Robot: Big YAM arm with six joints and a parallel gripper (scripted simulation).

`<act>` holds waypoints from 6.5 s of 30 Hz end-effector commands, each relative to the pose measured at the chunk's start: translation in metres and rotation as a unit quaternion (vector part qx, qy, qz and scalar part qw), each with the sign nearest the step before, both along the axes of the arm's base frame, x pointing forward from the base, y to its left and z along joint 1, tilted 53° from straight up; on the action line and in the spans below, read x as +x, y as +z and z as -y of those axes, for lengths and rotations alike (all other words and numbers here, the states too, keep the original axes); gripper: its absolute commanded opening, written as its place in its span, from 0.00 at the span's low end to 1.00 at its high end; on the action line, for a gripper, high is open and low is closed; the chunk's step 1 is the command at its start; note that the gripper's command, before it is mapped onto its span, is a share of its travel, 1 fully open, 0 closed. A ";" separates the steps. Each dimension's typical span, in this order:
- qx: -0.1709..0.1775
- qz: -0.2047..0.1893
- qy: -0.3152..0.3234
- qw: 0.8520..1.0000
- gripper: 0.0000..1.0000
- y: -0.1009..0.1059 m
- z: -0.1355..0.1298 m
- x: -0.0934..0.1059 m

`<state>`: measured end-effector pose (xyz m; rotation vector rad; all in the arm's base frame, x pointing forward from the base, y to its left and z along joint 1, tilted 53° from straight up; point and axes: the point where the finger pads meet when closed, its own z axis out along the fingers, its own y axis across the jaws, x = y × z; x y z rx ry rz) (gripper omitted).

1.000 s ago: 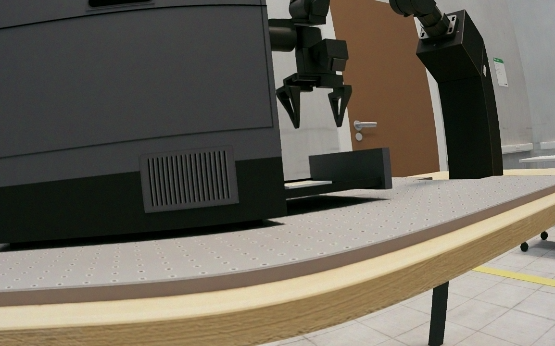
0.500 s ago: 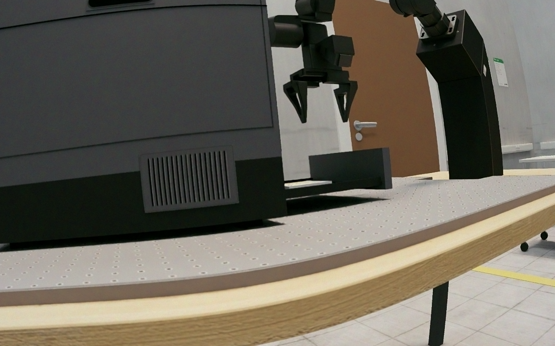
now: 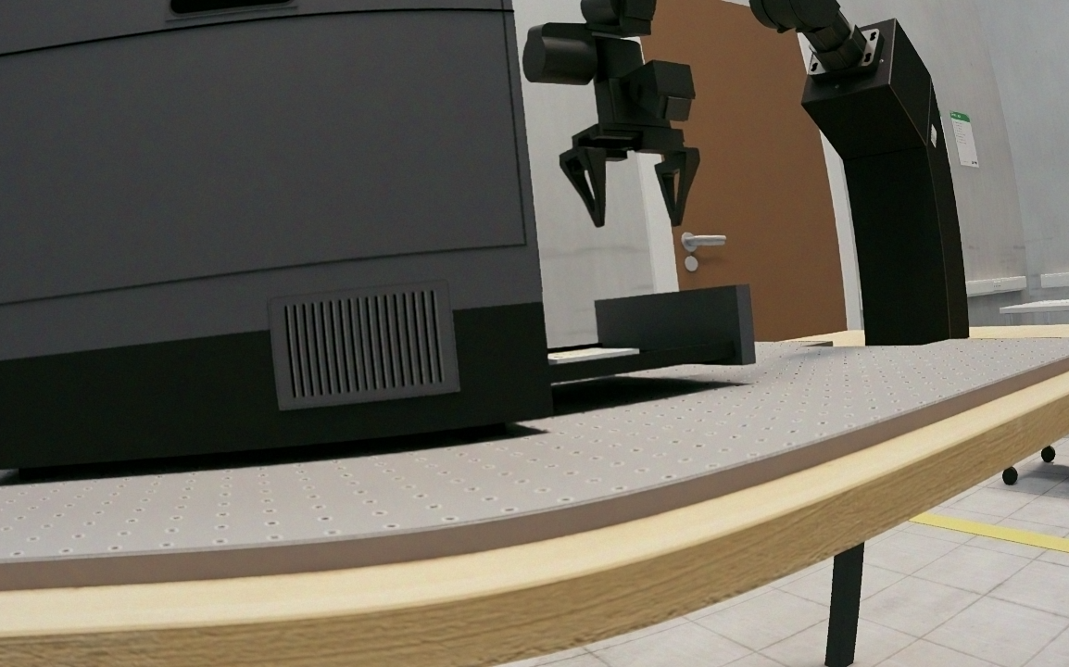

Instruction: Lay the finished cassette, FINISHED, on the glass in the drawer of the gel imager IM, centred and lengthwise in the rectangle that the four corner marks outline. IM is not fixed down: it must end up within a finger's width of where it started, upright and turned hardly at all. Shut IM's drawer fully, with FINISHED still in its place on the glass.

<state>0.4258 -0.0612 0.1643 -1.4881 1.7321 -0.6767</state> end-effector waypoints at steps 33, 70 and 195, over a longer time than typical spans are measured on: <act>0.150 -0.018 -0.107 0.983 0.69 -0.065 -0.016 -0.008; 0.541 -0.054 -0.394 0.741 0.26 -0.066 -0.016 -0.003; 0.596 0.000 -0.388 0.703 0.08 -0.103 -0.017 0.057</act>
